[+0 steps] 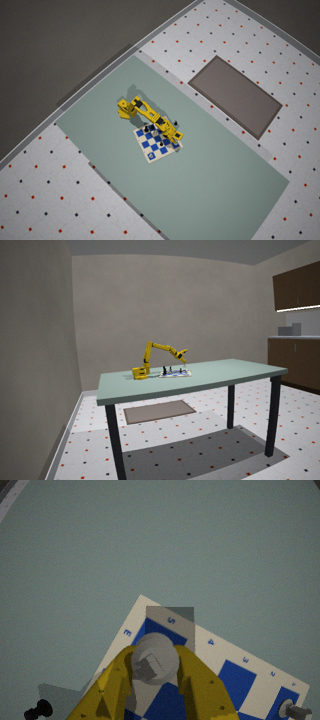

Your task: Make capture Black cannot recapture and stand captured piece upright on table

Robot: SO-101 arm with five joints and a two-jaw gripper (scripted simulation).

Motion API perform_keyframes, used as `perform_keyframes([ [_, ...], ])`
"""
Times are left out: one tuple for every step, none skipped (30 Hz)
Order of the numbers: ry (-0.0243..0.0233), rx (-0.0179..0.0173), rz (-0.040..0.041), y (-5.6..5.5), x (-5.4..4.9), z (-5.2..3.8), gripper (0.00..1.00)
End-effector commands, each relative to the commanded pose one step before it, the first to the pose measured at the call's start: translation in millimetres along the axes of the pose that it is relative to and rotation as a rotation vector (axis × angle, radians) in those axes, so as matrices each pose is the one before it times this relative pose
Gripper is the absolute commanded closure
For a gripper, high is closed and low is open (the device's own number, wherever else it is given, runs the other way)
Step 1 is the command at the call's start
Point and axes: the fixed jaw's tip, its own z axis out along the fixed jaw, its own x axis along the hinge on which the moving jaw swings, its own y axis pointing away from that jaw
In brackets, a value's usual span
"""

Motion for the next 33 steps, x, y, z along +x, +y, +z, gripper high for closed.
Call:
perform_keyframes([
  [-0.01538,0.00532,0.00615,-2.76,-10.71,-9.015,1.0],
  [0.0,0.0,0.0,0.0,0.0,0.0,1.0],
  [-0.00003,0.0,0.0,-0.01,-2.0,-1.932,1.0],
  [-0.00002,0.0,0.0,-0.01,-1.94,-1.941,1.0],
  [-0.00002,0.0,0.0,-0.01,-1.87,-1.937,1.0],
  [-0.00002,0.0,0.0,-0.01,-1.87,-1.816,1.0],
  [-0.00003,0.0,0.0,-0.01,-1.82,-1.731,1.0],
  [-0.00001,0.0,0.0,-0.01,-1.71,-1.684,1.0],
  [-0.00001,0.0,0.0,-0.01,-1.6,-1.625,1.0],
  [0.0,0.0,0.0,-0.01,-1.48,-1.549,1.0],
  [-0.00001,0.0,0.0,-0.01,-1.42,-1.399,1.0],
  [-0.00001,0.0,0.0,-0.01,-1.33,-1.25,1.0],
  [-0.00001,0.0,0.0,-0.01,-1.2,-1.151,1.0],
  [0.0,0.0,0.0,-0.01,-1.06,-1.04,1.0],
  [-0.00001,0.0,0.0,-0.01,-0.92,-0.926,1.0],
  [0.00001,0.0,0.0,-0.01,-0.79,-0.805,1.0],
  [-0.00001,0.0,0.0,0.0,-0.66,-0.684,1.0],
  [0.0,0.0,0.0,0.0,0.0,0.0,1.0],
  [0.0,0.0,0.0,0.0,0.0,0.0,1.0],
  [0.00001,0.0,0.0,0.0,-0.54,-0.562,1.0],
  [0.0,0.0,0.0,0.0,-0.42,-0.447,1.0],
  [0.00001,0.0,0.0,0.0,-0.31,-0.336,1.0],
  [0.0,0.0,0.0,0.0,-0.22,-0.238,1.0],
  [0.00001,0.0,0.0,0.0,-0.14,-0.15,1.0],
  [-0.00001,0.0,0.0,0.0,-0.08,-0.081,1.0],
  [0.00001,0.0,0.0,0.0,-0.03,-0.03,1.0],
  [-0.00001,0.0,0.0,0.0,-0.01,-0.005,1.0],
  [0.00001,0.00013,0.00012,-0.06,0.02,-0.017,1.0],
  [0.00002,0.00083,0.00077,-0.38,0.11,-0.112,1.0],
  [0.00006,0.00199,0.00185,-0.91,0.28,-0.269,1.0],
  [0.00009,0.0034,0.00316,-1.55,0.48,-0.461,1.0],
  [0.00015,0.00487,0.00452,-2.21,0.7,-0.658,1.0],
  [0.00018,0.00623,0.00579,-2.82,0.91,-0.842,1.0],
])
